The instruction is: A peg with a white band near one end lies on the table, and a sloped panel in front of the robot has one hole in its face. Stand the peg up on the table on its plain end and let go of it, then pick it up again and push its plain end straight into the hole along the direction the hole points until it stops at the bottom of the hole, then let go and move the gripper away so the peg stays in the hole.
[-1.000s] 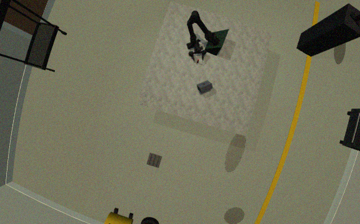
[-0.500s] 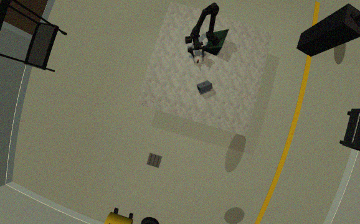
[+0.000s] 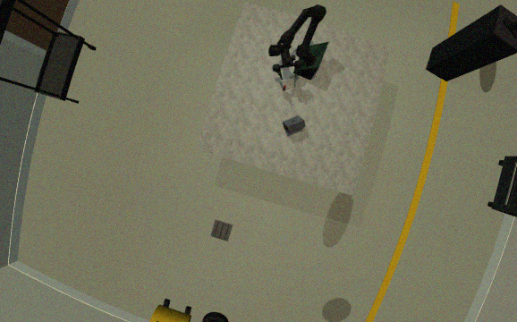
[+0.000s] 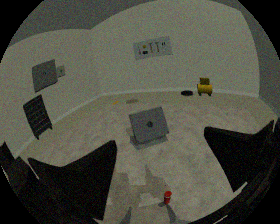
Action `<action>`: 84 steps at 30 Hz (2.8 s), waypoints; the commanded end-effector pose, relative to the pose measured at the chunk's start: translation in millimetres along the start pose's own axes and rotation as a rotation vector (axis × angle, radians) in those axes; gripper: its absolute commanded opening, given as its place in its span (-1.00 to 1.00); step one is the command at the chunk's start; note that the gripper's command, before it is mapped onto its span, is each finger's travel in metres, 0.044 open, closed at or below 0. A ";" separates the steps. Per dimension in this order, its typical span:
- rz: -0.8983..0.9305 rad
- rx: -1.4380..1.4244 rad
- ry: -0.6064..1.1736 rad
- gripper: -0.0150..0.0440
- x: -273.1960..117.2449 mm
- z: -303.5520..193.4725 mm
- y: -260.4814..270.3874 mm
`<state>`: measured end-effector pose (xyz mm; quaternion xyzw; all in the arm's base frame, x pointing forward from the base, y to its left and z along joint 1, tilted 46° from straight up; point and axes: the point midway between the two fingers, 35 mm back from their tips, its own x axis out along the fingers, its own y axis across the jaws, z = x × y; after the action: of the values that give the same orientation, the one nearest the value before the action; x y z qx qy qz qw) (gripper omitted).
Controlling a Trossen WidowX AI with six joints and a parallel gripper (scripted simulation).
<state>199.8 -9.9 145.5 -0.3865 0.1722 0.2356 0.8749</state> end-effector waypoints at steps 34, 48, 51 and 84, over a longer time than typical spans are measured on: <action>0.243 0.324 1.014 1.00 23.6 -69.9 20.9; 0.020 0.097 1.355 1.00 31.7 -68.9 -1.1; -0.046 0.030 1.394 1.00 36.1 -64.3 -7.1; -0.011 -0.044 1.401 1.00 45.6 -100.2 -9.9</action>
<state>231.8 -75.4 69.2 -0.4640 0.6872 -0.0707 0.5545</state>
